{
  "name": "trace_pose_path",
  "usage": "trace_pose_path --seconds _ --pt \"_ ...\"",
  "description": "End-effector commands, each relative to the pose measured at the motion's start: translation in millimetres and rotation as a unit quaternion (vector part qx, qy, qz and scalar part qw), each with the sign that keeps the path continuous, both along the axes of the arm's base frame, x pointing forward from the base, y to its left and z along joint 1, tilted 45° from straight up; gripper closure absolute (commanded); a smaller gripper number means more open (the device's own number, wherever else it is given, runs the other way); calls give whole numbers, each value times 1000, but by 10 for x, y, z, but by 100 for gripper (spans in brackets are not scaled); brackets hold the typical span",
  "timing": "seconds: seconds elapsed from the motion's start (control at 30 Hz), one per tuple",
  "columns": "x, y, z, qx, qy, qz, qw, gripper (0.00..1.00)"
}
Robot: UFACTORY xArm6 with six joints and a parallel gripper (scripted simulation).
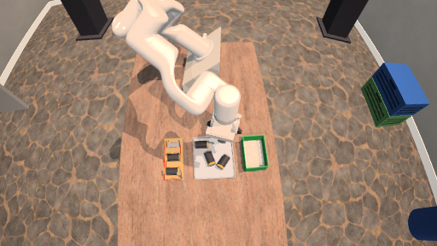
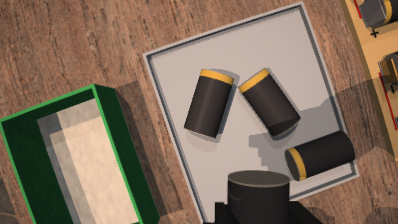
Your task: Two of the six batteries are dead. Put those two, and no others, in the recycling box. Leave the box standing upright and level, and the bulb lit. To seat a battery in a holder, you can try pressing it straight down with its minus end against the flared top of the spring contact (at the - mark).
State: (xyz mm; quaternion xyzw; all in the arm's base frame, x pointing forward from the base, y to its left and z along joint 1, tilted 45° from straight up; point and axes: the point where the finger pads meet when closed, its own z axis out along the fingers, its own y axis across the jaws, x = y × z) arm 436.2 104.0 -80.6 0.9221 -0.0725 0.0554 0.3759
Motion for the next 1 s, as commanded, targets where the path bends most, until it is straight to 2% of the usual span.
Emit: trace_pose_path --seconds 0.0,0.17,0.37,0.43,0.73,0.93,0.97 --pt "12 16 10 4 -70 -60 996 72" --pt "12 16 10 9 -126 -118 985 72" --pt "12 16 10 14 -193 -186 963 72" --pt "12 16 10 14 -193 -186 963 72" --pt "12 16 10 21 -284 -279 917 72" --pt "12 16 10 25 -330 -326 886 72" --pt "12 16 10 25 -330 -326 886 72"
